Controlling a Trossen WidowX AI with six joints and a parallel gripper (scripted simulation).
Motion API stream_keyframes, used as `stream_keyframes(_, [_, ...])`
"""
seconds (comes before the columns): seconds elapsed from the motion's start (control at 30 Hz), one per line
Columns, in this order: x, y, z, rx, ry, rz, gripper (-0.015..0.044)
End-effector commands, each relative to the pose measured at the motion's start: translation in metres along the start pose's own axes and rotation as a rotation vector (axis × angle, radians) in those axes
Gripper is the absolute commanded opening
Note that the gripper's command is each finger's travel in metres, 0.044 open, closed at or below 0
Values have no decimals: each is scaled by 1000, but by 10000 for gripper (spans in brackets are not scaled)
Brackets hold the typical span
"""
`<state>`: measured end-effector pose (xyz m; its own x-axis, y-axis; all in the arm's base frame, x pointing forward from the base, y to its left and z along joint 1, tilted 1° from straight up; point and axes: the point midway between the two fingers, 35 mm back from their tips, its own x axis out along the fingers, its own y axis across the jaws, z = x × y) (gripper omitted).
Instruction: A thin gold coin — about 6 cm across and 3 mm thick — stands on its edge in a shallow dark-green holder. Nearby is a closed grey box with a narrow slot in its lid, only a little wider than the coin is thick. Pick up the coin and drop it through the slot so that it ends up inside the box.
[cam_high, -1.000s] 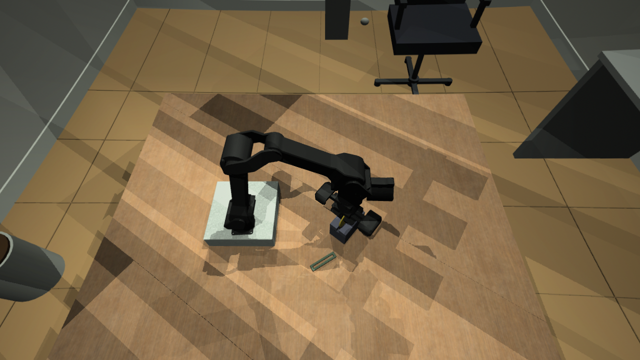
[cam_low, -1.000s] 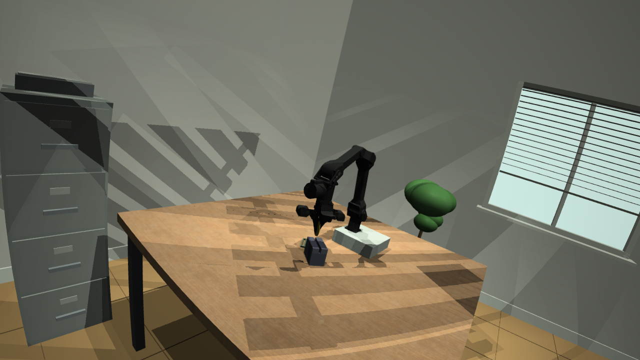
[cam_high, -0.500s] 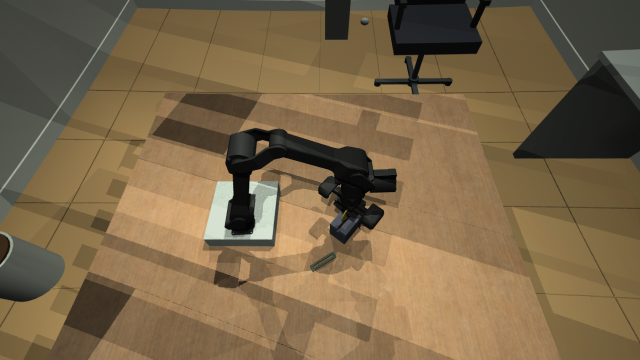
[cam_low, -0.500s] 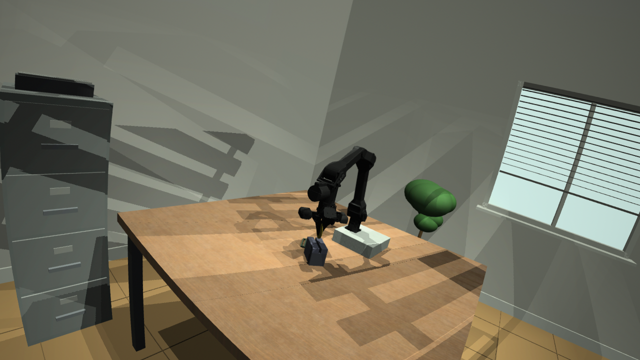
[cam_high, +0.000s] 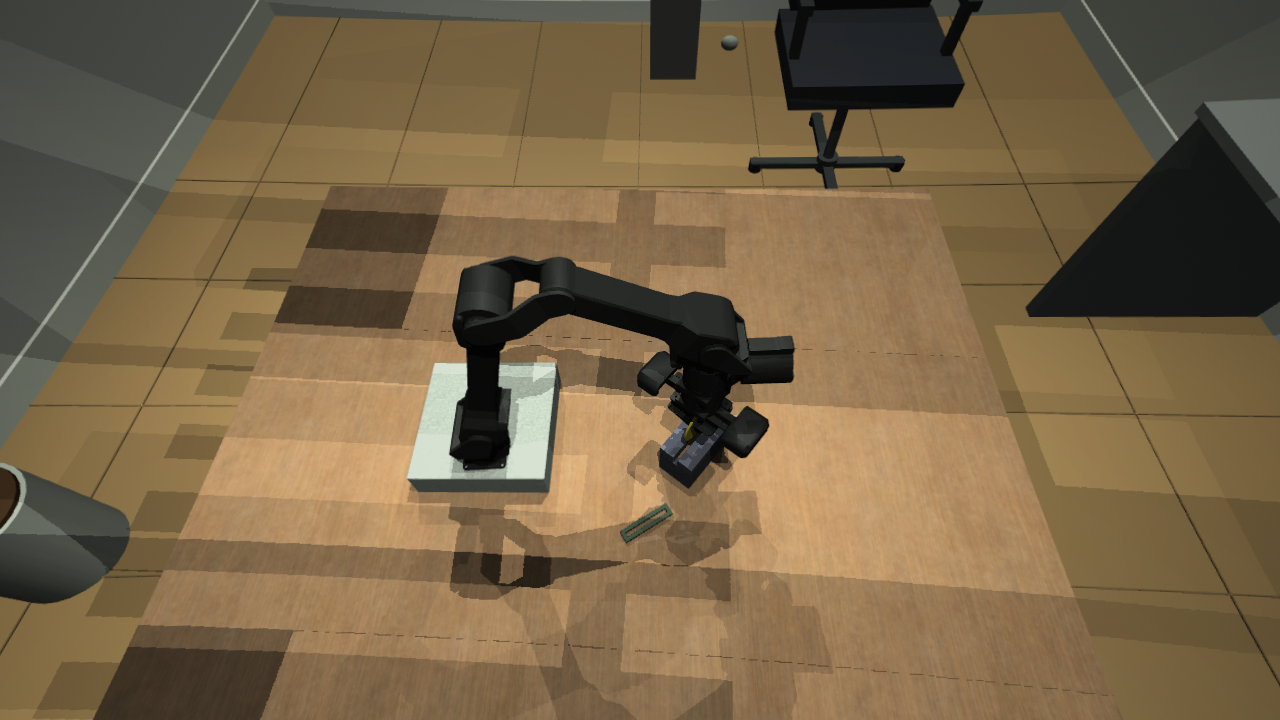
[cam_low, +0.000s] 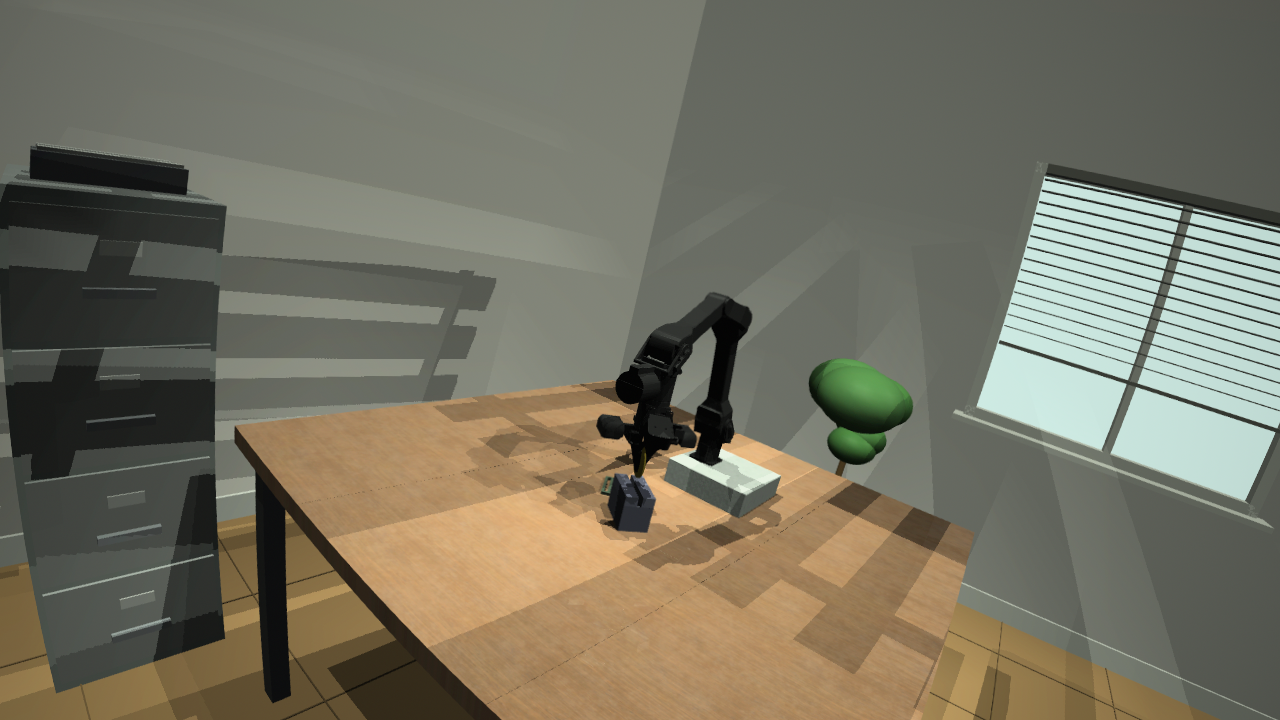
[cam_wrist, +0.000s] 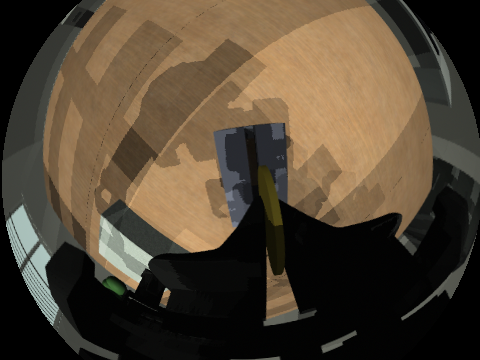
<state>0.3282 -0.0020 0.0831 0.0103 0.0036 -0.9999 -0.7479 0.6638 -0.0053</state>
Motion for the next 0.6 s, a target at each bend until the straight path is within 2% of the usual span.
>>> stream_keyframes(0.0, [0,1,3,6,0,1,0])
stream_keyframes(0.57, [3,1,2,3,-1,0,0])
